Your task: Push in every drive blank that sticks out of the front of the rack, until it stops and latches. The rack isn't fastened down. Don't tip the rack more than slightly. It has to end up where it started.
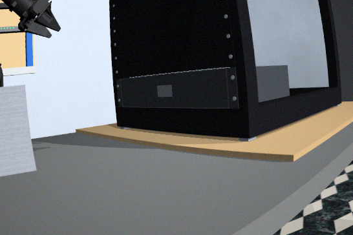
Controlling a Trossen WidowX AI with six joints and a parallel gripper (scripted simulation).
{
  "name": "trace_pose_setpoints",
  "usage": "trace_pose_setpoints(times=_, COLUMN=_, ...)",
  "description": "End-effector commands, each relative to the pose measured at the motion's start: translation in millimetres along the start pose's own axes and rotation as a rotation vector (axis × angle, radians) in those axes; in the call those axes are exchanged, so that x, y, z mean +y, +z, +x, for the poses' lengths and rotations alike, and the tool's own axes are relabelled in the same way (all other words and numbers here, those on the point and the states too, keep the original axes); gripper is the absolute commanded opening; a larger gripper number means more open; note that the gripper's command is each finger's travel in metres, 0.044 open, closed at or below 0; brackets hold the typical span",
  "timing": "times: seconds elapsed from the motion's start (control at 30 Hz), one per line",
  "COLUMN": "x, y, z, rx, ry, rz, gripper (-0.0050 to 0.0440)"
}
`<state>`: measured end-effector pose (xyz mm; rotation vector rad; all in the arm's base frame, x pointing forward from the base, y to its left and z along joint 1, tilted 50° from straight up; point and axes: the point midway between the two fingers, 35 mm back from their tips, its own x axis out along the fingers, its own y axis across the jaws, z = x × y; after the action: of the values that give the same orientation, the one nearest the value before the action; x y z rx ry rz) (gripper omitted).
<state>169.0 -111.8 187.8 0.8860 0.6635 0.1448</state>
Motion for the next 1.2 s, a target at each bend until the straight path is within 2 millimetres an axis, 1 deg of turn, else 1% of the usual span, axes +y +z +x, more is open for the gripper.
trace_pose_setpoints(times=0.0, x=-0.1, y=2.3, z=-1.0, rx=-0.002, ry=-0.002, rz=-0.004, gripper=0.04)
trace_pose_setpoints(times=0.53, x=-0.1, y=2.3, z=-1.0, rx=-0.002, ry=-0.002, rz=-0.004, gripper=0.04)
trace_pose_setpoints(times=0.57, x=-0.1, y=2.3, z=-1.0, rx=-0.002, ry=-0.002, rz=-0.004, gripper=0.044)
trace_pose_setpoints(times=1.17, x=-0.2, y=2.3, z=-1.0, rx=-0.002, ry=-0.002, rz=-0.004, gripper=0.044)
